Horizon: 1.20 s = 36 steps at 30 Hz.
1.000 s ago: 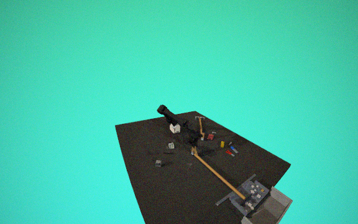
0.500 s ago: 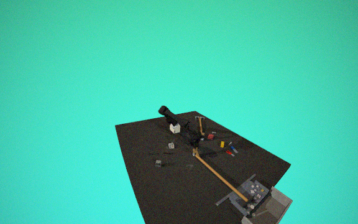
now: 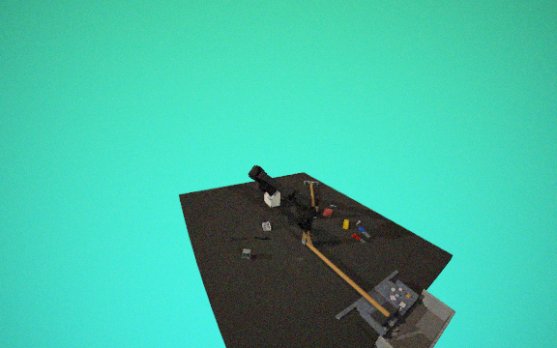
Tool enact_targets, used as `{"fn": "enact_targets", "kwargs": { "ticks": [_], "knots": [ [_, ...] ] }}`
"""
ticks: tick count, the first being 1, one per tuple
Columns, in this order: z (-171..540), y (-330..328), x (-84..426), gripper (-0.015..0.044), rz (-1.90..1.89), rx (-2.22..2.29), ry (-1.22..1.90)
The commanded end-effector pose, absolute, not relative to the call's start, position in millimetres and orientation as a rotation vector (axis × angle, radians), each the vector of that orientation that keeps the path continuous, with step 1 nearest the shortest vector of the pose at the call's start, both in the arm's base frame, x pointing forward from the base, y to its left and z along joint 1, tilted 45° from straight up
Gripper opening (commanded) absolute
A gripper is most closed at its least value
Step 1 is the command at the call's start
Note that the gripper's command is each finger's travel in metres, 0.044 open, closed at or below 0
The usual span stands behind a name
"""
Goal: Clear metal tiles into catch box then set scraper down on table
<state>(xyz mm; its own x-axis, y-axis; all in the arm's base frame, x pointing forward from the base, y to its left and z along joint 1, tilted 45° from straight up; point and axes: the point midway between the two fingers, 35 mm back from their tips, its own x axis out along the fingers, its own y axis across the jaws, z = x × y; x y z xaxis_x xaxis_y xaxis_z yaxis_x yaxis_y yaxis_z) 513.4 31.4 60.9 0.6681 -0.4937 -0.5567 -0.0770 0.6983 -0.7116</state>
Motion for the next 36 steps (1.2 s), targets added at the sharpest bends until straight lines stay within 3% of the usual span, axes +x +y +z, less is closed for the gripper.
{"fn": "enact_targets", "kwargs": {
  "ticks": [1, 36],
  "knots": [
    [65, 35, 523, 0.0, -0.259, -0.776, 0.806],
    [60, 35, 533, 0.0, -0.262, -0.778, 0.815]
  ]
}}
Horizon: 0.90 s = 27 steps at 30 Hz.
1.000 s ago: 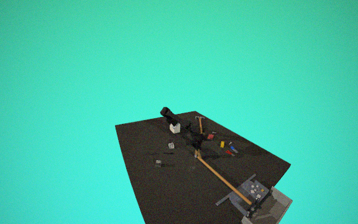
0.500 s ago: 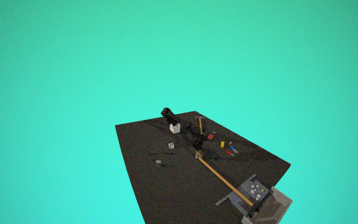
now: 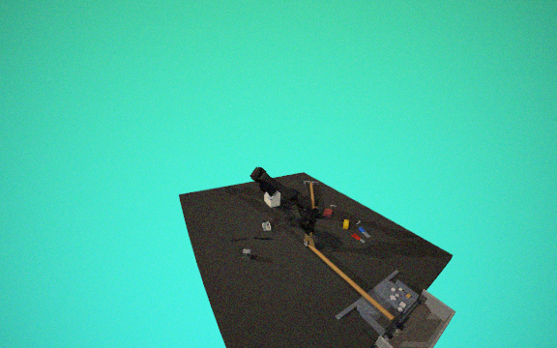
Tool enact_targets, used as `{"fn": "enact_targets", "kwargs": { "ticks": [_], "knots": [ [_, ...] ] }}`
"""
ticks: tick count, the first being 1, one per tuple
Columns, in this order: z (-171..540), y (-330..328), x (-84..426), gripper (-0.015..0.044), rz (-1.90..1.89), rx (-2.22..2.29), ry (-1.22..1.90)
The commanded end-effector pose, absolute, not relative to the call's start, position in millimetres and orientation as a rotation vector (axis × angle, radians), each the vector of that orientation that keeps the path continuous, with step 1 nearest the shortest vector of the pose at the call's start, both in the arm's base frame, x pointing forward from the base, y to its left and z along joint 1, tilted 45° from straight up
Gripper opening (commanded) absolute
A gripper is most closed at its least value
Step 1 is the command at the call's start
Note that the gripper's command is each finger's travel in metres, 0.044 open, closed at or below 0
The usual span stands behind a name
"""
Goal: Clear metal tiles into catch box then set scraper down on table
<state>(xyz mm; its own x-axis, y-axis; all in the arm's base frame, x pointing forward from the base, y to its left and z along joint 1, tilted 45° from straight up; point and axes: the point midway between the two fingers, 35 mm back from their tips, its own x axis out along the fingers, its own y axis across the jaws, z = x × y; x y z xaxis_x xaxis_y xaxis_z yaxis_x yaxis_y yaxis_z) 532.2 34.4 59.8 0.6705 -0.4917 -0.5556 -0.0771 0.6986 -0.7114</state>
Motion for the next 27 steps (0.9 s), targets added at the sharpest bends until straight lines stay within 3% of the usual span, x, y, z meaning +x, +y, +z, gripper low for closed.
{"fn": "enact_targets", "kwargs": {
  "ticks": [1, 27],
  "knots": [
    [60, 35, 533, 0.0, -0.262, -0.778, 0.814],
    [66, 36, 509, 0.0, -0.259, -0.778, 0.812]
  ]
}}
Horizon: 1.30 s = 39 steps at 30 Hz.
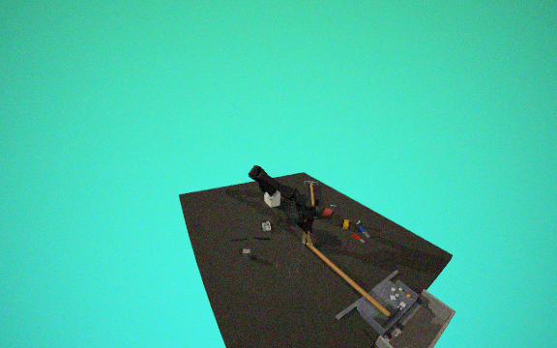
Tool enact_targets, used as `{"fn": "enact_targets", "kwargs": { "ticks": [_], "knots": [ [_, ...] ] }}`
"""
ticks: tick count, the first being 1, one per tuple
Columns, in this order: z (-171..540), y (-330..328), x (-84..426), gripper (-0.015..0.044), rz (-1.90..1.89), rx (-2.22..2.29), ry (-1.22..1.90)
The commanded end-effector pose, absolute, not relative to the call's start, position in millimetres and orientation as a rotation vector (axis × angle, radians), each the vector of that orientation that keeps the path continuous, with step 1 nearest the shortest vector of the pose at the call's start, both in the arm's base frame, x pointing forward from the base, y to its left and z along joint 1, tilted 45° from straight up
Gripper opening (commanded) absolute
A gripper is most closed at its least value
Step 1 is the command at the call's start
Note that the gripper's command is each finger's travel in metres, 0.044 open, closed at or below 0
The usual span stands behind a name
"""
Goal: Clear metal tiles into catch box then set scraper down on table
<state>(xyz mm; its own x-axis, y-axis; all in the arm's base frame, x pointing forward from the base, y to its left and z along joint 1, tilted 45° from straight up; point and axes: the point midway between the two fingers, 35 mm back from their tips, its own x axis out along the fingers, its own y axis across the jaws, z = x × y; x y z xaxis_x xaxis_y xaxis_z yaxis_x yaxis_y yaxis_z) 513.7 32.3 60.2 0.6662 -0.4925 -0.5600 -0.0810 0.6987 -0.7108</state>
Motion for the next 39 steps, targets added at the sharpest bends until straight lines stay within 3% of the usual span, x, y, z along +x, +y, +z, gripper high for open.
{"fn": "enact_targets", "kwargs": {
  "ticks": [1, 39],
  "knots": [
    [66, 36, 508, 0.0, -0.259, -0.778, 0.812],
    [72, 34, 464, 0.0, -0.257, -0.778, 0.81]
  ]
}}
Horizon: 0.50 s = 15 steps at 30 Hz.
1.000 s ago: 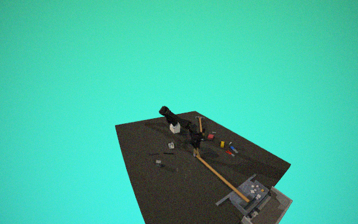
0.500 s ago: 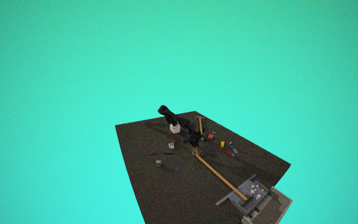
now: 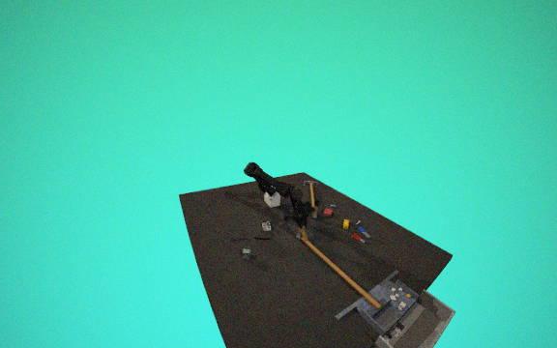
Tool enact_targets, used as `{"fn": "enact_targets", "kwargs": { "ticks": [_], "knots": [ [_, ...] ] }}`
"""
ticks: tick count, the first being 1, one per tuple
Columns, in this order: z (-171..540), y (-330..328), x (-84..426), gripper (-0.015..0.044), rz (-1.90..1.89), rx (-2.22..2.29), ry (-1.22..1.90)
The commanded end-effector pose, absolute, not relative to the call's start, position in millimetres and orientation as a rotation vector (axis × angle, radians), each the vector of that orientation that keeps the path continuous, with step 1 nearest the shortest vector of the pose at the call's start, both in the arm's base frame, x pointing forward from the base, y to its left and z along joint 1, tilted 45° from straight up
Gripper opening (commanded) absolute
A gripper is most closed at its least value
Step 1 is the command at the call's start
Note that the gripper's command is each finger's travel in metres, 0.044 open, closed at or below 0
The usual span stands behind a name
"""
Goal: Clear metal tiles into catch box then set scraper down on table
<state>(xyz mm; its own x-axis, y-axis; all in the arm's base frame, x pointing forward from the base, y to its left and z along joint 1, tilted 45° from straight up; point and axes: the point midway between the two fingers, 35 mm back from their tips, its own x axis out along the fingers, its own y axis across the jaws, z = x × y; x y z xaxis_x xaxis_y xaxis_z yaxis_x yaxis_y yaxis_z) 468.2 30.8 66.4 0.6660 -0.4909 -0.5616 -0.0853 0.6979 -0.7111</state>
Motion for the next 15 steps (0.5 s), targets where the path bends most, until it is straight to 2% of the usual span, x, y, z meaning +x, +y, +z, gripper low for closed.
{"fn": "enact_targets", "kwargs": {
  "ticks": [1, 15],
  "knots": [
    [72, 34, 462, 0.0, -0.257, -0.778, 0.81],
    [73, 32, 445, 0.0, -0.256, -0.778, 0.809]
  ]
}}
